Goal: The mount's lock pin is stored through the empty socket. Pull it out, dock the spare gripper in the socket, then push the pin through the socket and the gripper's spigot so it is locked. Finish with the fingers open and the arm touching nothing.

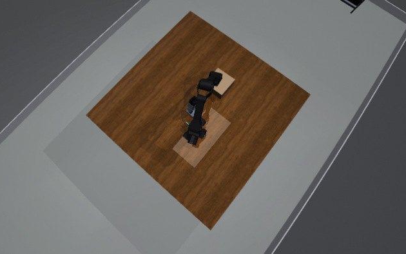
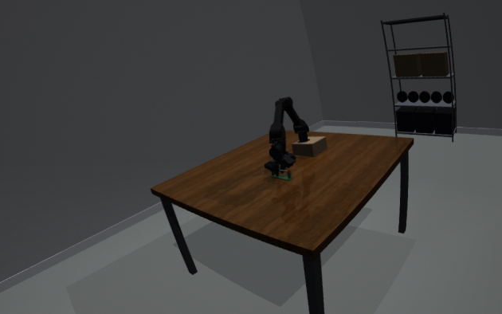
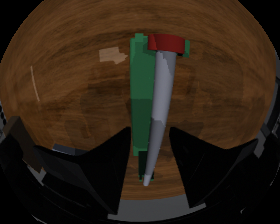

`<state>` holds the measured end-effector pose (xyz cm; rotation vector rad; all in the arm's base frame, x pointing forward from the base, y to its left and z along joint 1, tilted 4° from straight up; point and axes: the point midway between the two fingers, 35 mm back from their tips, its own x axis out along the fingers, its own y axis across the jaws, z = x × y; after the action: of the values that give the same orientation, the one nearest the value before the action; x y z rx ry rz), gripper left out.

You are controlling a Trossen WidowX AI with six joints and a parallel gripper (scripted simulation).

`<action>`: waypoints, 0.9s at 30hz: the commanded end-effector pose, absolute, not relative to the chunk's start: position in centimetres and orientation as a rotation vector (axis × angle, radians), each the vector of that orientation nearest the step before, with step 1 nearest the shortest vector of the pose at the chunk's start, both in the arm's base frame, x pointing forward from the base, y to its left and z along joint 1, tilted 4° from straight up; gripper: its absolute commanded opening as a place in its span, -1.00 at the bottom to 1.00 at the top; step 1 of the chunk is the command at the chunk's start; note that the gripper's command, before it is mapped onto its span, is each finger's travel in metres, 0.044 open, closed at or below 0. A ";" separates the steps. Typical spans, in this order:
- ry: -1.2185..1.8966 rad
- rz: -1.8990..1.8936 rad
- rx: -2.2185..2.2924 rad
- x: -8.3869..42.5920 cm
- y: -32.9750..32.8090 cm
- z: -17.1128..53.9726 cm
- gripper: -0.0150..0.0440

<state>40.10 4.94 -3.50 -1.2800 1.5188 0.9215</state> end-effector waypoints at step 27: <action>1.528 0.928 -1.288 39.9 4.8 -4.0 -0.49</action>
<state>39.96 4.89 -3.86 -1.2794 1.5252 0.9258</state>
